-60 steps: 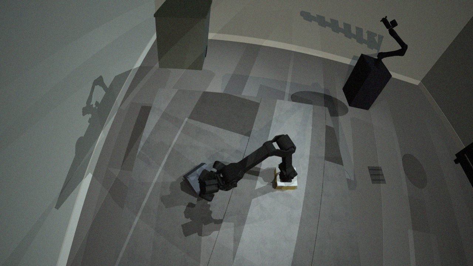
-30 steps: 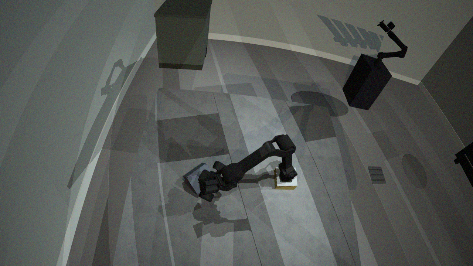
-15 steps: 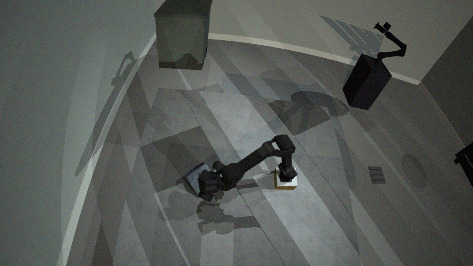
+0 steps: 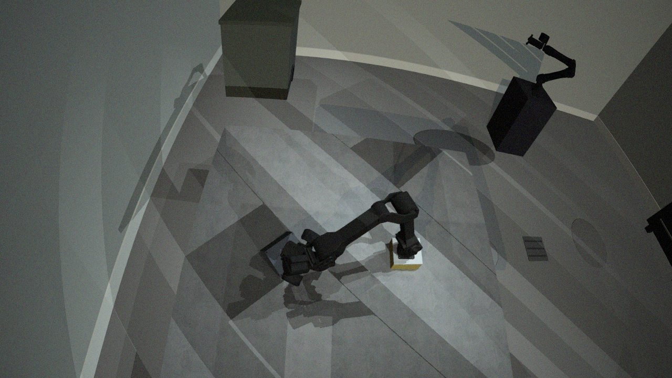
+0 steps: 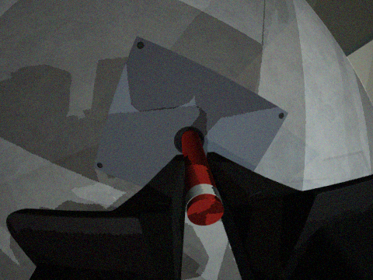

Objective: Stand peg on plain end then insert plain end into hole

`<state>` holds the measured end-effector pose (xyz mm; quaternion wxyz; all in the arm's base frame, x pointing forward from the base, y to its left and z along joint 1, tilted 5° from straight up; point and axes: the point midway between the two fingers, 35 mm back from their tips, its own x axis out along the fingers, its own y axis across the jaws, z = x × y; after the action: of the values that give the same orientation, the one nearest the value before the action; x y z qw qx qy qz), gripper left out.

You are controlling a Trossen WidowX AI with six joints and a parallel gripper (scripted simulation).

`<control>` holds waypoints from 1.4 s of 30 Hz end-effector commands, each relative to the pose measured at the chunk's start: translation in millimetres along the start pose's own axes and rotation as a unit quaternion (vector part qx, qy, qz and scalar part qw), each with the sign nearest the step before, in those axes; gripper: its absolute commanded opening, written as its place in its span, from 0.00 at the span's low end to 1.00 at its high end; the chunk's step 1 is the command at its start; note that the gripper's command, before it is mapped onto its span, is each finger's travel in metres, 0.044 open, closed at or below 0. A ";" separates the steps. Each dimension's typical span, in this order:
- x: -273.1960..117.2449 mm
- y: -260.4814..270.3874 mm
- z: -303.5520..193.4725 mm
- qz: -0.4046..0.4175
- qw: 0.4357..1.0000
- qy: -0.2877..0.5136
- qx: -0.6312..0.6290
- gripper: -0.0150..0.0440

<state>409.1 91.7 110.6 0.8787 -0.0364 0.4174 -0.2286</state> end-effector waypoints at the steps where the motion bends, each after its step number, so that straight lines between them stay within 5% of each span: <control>1: 2.4 1.0 -1.1 0.001 1.000 0.003 -0.002 0.25; 42: 18.8 -0.3 0.6 0.001 1.000 0.002 -0.003 0.25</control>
<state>418.6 84.4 99.9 0.8786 -0.0364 0.4189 -0.2266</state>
